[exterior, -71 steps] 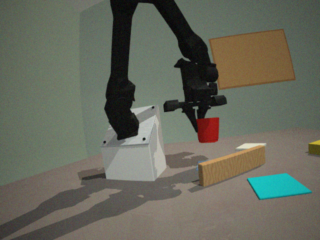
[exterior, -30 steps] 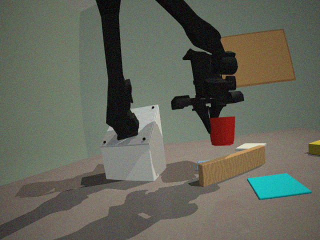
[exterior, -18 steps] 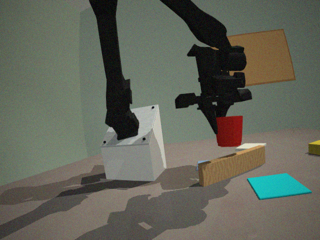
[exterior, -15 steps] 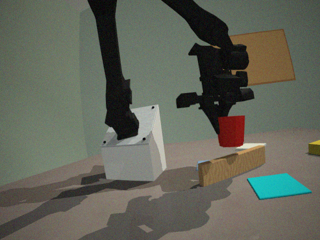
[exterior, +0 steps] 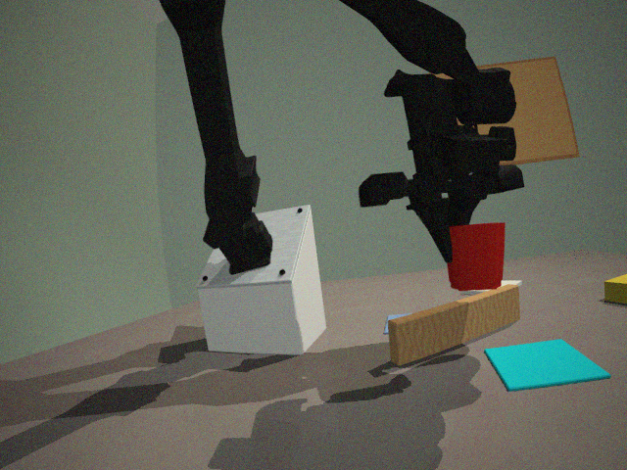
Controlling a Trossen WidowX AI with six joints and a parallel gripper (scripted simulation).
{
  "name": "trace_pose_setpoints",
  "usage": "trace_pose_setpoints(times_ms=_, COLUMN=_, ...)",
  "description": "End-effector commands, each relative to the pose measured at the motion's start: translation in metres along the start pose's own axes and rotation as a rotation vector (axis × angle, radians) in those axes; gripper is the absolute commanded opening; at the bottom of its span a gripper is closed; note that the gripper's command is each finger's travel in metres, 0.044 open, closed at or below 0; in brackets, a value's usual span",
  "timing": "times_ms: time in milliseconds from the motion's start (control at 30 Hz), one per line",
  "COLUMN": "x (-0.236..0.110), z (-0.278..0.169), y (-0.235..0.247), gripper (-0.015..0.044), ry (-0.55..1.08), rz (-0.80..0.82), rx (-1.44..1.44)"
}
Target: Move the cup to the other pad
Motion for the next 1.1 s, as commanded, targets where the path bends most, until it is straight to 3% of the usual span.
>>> trace_pose_setpoints(times_ms=0, x=-0.002, z=0.014, y=0.006, gripper=0.0000, ry=-0.004, rz=0.006, rx=0.003)
trace_pose_setpoints(times_ms=1067, x=-0.007, z=0.077, y=0.027, gripper=0.0000, ry=-0.008, rz=0.007, rx=0.005)
Point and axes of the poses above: the point midway between the two fingers, 35 mm back from their tips, its own x axis out along the fingers, its own y axis across the jaws, z = x × y, the point moved 2 cm from there along -x, back along the fingers, and after that the axes turned 3 degrees about x, right-handed, at the moved point
